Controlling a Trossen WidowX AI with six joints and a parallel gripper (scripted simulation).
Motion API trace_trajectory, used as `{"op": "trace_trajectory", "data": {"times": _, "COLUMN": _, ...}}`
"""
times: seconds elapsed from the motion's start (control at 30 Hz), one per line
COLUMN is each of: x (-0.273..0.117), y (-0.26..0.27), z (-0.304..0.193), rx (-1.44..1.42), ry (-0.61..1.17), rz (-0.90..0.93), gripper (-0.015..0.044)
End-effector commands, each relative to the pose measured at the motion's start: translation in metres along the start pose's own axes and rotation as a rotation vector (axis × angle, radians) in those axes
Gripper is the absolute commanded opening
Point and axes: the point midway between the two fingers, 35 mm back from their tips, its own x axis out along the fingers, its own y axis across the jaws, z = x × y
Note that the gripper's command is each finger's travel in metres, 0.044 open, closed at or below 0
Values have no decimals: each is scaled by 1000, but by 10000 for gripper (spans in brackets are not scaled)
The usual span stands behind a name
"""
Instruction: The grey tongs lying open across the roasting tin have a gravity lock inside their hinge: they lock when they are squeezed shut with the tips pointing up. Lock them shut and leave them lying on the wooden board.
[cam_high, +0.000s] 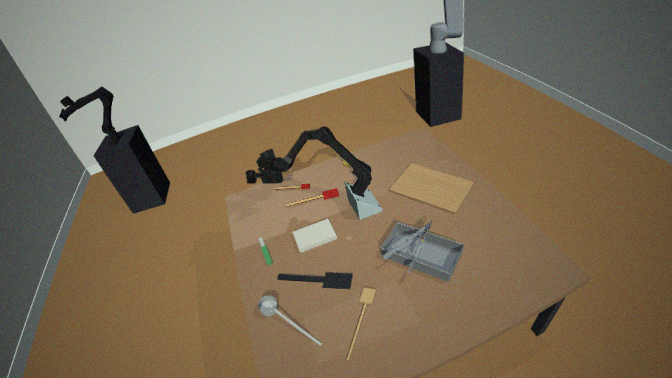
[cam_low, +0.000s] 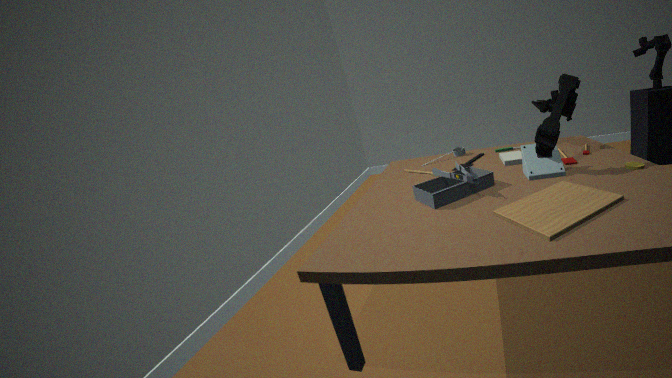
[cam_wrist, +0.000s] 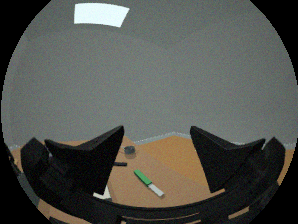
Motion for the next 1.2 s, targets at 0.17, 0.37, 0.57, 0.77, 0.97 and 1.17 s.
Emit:
{"op": "trace_trajectory", "data": {"times": 0.17, "x": 13, "y": 2, "z": 4, "rx": 4, "ry": 31, "rz": -8, "gripper": 440}}
{"op": "trace_trajectory", "data": {"times": 0.37, "x": 42, "y": 7, "z": 16, "rx": -51, "ry": 102, "rz": -45, "gripper": 440}}
{"op": "trace_trajectory", "data": {"times": 0.57, "x": 89, "y": 33, "z": 18, "rx": -106, "ry": 202, "rz": -13, "gripper": 440}}
{"op": "trace_trajectory", "data": {"times": 0.77, "x": 158, "y": 94, "z": 2, "rx": -196, "ry": 352, "rz": 106, "gripper": 440}}
{"op": "trace_trajectory", "data": {"times": 0.97, "x": 190, "y": 133, "z": -5, "rx": -258, "ry": 429, "rz": 188, "gripper": 440}}
{"op": "trace_trajectory", "data": {"times": 1.17, "x": 223, "y": 183, "z": -20, "rx": -326, "ry": 530, "rz": 284, "gripper": 440}}
